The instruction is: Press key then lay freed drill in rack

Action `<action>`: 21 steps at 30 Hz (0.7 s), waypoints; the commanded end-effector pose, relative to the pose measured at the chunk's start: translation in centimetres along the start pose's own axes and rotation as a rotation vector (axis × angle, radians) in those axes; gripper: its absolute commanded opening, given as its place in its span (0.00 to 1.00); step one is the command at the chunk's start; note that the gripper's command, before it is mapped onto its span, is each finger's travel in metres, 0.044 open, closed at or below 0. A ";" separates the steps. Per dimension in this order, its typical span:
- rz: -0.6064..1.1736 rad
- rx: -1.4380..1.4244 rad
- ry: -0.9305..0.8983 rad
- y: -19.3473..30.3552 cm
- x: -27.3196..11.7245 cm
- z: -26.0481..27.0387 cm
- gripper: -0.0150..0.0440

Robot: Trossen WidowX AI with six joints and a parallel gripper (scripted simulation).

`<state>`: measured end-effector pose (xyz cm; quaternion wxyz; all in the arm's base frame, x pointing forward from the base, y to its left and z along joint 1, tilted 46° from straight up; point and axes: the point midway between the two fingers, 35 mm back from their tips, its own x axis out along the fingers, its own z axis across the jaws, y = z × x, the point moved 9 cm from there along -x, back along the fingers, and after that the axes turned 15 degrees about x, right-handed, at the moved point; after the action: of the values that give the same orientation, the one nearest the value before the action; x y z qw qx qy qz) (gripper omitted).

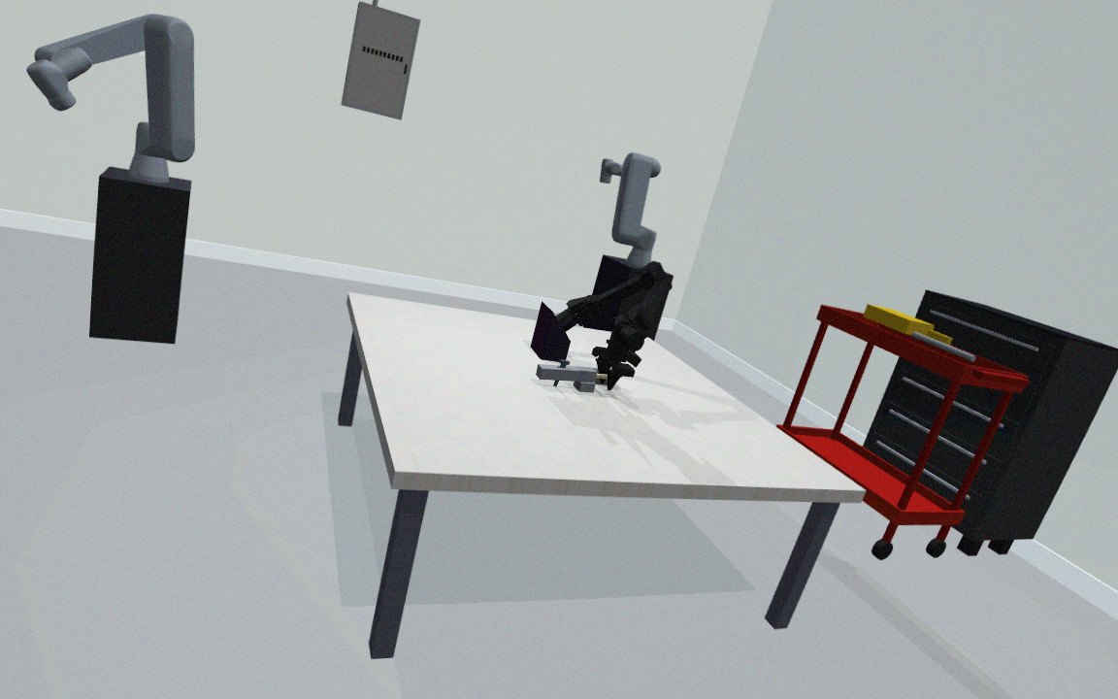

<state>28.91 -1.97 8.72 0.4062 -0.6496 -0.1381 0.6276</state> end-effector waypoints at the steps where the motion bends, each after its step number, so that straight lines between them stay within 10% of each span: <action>1: 0.000 0.000 0.000 0.0 0.0 0.0 0.51; 5: 0.000 0.000 0.000 0.0 0.0 0.0 0.33; 21: -0.003 -0.003 -0.003 0.1 -0.3 0.1 0.25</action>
<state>28.79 -2.05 8.81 0.4057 -0.6491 -0.1407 0.6279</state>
